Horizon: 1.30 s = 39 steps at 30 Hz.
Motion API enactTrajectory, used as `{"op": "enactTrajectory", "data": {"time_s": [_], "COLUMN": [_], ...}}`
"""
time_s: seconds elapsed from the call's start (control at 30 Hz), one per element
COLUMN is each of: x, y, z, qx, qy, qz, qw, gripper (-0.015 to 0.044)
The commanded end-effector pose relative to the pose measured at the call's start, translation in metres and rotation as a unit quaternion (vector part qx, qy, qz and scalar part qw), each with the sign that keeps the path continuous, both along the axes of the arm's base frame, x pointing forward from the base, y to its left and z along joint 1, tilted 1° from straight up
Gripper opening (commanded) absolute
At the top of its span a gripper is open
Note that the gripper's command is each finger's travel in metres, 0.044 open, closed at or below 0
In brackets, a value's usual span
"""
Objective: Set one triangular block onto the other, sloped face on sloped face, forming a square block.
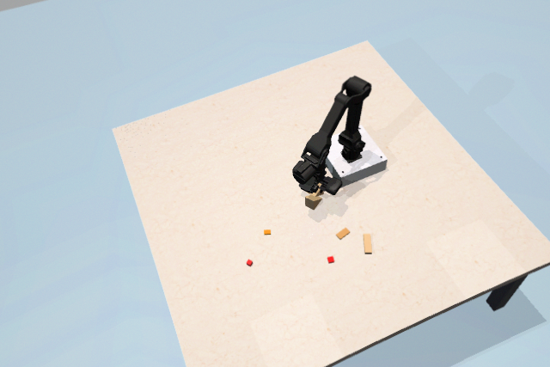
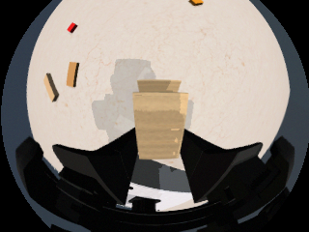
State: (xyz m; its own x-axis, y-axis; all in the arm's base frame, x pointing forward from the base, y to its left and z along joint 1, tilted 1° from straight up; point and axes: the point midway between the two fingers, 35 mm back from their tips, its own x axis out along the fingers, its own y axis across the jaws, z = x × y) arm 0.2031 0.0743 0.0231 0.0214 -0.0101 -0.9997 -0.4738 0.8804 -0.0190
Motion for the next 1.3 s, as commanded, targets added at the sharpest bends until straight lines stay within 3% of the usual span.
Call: {"op": "enactTrajectory", "data": {"time_s": [0.0, 1.27], "x": [0.001, 0.005], "y": [0.002, 0.004], "z": [-0.003, -0.018], "qx": [0.003, 0.002], "qy": [0.001, 0.000], "qz": [0.002, 0.000], "qw": [1.000, 1.000], "gripper": [0.0000, 0.0000]}}
